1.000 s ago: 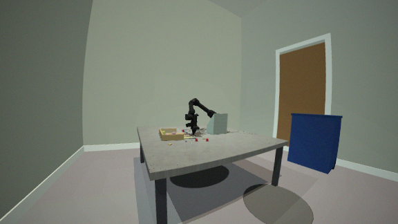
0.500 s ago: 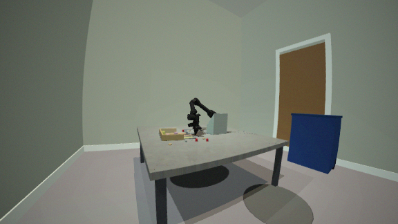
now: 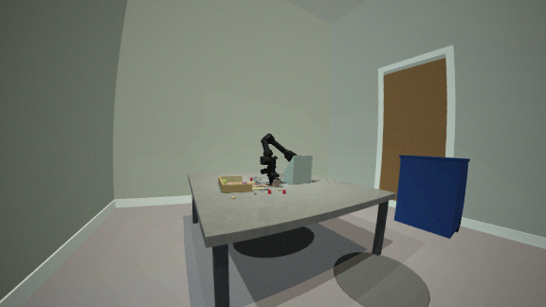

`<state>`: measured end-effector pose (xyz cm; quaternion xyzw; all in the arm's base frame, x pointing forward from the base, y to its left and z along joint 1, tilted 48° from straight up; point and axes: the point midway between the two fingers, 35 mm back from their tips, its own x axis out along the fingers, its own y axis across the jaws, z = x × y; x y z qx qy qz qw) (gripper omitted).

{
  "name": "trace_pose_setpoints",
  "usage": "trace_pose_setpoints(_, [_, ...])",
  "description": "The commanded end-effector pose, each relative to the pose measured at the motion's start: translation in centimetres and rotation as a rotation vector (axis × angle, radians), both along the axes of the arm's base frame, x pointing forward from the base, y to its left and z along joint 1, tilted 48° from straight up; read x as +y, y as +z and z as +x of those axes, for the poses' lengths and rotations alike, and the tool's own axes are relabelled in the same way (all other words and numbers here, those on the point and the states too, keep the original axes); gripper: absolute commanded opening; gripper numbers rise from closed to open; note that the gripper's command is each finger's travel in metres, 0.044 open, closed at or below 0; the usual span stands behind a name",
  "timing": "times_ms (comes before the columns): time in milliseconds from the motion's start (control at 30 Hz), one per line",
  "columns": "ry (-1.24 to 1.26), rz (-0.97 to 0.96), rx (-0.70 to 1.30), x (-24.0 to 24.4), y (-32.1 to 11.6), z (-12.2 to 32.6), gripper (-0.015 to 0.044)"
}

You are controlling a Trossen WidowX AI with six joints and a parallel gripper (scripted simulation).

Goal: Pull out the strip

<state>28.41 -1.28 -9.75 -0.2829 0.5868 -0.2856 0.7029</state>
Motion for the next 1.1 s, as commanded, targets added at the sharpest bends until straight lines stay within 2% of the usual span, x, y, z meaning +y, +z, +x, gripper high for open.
trace_pose_setpoints(0, [-0.014,0.001,0.019,-0.5,-0.3,-1.3,0.0000])
trace_pose_setpoints(1067, [-0.014,0.001,0.021,-0.8,-0.8,-6.0,0.0000])
